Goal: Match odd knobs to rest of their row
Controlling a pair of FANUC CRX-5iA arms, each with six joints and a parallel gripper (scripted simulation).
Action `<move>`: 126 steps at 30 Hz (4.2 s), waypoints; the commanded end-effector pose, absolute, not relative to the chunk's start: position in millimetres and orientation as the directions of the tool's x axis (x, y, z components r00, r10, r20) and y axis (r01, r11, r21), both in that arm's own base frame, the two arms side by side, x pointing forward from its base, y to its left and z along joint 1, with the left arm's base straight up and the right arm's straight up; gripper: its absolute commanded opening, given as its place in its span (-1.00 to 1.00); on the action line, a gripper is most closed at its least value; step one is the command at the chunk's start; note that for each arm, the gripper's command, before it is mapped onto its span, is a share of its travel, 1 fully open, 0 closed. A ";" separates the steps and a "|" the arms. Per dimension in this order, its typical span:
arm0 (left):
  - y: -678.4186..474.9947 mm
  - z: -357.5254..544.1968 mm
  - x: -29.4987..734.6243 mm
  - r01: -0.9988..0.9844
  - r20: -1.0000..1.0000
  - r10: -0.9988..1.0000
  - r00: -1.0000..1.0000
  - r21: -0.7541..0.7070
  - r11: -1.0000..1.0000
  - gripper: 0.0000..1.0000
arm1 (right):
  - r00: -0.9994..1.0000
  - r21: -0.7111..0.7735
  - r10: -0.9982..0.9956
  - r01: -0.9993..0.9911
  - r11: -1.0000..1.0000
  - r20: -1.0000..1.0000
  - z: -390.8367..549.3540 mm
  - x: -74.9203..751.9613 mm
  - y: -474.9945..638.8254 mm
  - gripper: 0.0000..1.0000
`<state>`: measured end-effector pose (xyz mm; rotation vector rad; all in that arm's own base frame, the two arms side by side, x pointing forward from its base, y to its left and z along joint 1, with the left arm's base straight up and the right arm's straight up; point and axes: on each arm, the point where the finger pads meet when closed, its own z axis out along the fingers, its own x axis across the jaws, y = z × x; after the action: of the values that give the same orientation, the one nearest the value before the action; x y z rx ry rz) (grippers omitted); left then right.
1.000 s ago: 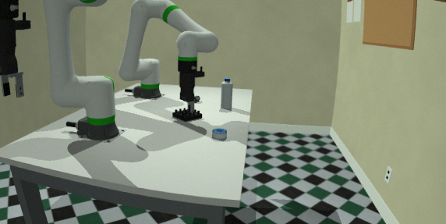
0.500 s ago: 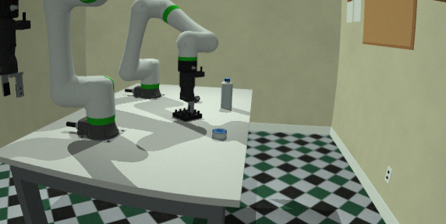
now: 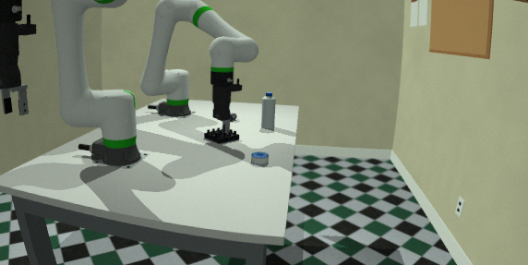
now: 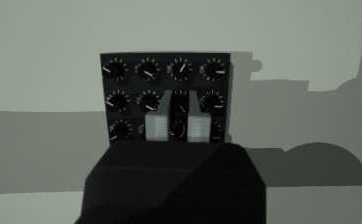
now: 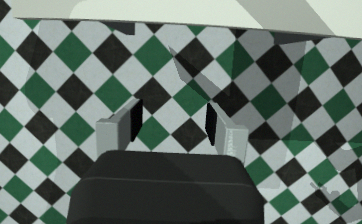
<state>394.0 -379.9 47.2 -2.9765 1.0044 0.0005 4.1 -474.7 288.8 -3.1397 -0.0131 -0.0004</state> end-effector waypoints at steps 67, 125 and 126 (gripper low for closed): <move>-380.4 48.3 394.4 0.559 0.000 0.559 0.829 0.002 -0.829 -0.40 | 1.000 0.000 0.008 0.008 -1.000 0.000 289.7 4.0 -475.0 1.00; -380.4 48.3 394.4 0.833 0.000 0.833 0.554 0.002 -0.554 -0.07 | 1.000 0.000 0.008 0.008 -1.000 0.000 289.7 4.0 -475.0 1.00; -380.4 48.3 394.4 0.833 0.000 0.833 0.554 0.002 -0.554 -0.07 | 1.000 0.000 0.008 0.008 -1.000 0.000 289.7 4.0 -475.0 1.00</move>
<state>393.9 -379.9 47.3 -2.7686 -1.4835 0.0002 4.1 -474.7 288.8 -3.1397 -0.0131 -0.0004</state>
